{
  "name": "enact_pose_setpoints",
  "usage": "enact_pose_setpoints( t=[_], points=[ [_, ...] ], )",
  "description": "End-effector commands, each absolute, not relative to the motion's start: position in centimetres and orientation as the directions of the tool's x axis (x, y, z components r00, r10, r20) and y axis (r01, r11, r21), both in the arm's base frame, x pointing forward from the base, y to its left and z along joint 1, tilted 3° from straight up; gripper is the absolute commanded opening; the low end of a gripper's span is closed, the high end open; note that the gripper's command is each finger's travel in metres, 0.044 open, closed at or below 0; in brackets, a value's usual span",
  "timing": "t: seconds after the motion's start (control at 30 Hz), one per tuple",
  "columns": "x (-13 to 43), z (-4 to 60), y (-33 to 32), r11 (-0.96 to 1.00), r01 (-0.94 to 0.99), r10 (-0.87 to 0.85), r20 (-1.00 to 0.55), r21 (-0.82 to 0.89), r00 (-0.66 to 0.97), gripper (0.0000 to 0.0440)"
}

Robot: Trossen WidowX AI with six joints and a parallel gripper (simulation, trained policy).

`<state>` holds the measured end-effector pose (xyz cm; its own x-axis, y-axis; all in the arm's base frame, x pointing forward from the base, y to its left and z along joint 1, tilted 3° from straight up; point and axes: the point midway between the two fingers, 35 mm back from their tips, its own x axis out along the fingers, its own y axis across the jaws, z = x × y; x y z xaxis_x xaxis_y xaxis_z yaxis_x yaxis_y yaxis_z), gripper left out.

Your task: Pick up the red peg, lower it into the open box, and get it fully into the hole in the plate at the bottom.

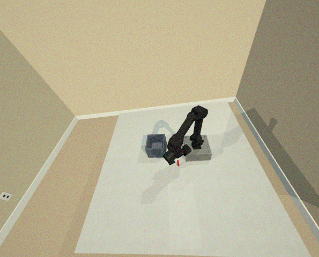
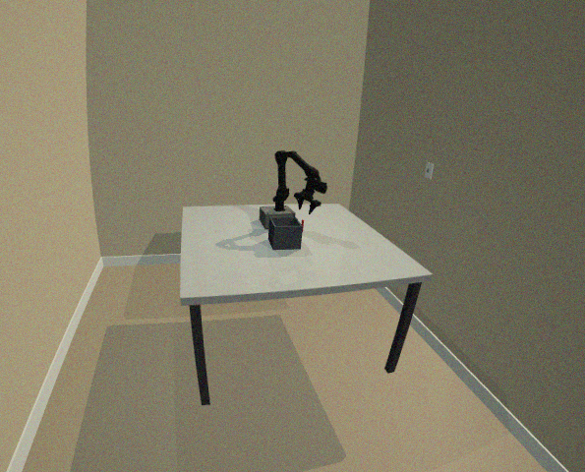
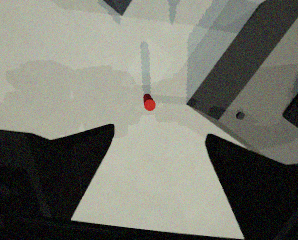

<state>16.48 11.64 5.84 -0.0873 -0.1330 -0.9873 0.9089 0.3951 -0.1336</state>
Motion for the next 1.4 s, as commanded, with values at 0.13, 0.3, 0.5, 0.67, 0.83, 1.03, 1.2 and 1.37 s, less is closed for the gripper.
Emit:
enact_pose_setpoints(
  t=[0.13,0.3,0.5,0.67,0.83,1.03,1.2,1.37],
  points=[
    [16.1,3.8,10.8,0.357,0.919,-0.172,-0.979,-0.164,-0.107,0.0399],
    [16.1,2.3,10.4,0.338,0.926,-0.183,-0.977,-0.167,-0.109,0.0392],
    [16.0,0.5,10.1,0.316,0.935,-0.191,-0.976,-0.160,-0.102,0.0389],
    [15.9,-1.0,9.7,0.289,0.946,-0.196,-0.976,-0.149,-0.094,0.0389],
    [15.8,-2.4,9.5,0.260,0.956,-0.199,-0.976,-0.137,-0.086,0.0387],
    [16.1,-3.6,9.6,0.244,0.961,-0.196,-0.977,-0.127,-0.080,0.0308],
    [16.5,-4.5,10.0,0.252,0.960,-0.189,-0.979,-0.119,-0.071,0.0201],
    [16.9,-5.2,10.5,0.270,0.957,-0.176,-0.982,-0.109,-0.063,0.0089]
  ],
)
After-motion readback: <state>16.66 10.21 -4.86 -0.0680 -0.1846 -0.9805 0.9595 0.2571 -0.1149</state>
